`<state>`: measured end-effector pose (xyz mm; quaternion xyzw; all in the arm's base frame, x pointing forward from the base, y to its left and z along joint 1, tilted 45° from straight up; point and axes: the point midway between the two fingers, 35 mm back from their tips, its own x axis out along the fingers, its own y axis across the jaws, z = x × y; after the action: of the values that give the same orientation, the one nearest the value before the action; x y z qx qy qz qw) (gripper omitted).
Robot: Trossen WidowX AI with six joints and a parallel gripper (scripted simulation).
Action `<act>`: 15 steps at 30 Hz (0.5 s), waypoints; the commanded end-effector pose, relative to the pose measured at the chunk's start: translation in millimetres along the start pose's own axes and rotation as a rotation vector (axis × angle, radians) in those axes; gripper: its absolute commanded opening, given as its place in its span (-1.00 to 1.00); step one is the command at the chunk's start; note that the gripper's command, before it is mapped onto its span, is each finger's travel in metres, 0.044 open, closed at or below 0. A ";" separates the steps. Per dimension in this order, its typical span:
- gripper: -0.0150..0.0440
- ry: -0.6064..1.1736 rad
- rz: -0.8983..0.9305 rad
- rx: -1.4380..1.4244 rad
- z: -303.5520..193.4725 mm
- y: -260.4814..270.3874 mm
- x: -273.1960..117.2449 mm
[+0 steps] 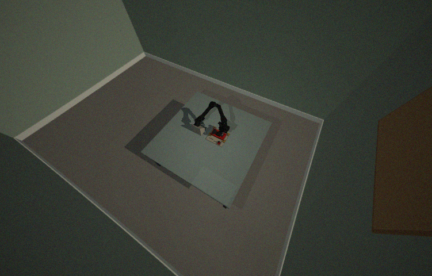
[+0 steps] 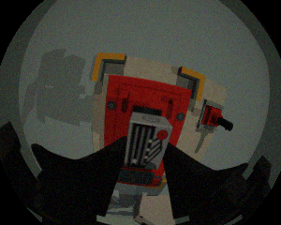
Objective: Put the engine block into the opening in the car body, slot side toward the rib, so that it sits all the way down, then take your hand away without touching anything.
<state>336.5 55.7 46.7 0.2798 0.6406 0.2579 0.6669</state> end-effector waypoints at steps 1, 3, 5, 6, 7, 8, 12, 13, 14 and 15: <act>-0.05 -0.006 0.005 -0.014 0.0 1.6 -0.8; 0.05 -0.006 0.005 -0.024 0.0 1.6 -0.9; 0.05 -0.006 0.005 -0.028 0.0 1.6 -0.9; 0.05 -0.006 0.005 -0.028 0.0 1.6 -0.9; 0.05 -0.006 0.005 -0.028 0.0 1.6 -0.9; 0.05 -0.006 0.005 -0.028 0.0 1.6 -0.9; 0.05 -0.006 0.005 -0.010 0.0 1.5 -0.9; 0.05 -0.006 0.005 -0.010 0.0 1.5 -0.9; 0.05 -0.006 0.005 -0.010 0.0 1.5 -0.9; 0.05 -0.006 0.005 -0.010 0.0 1.5 -0.9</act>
<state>336.6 55.8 48.0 0.2747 0.6370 0.2630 0.6705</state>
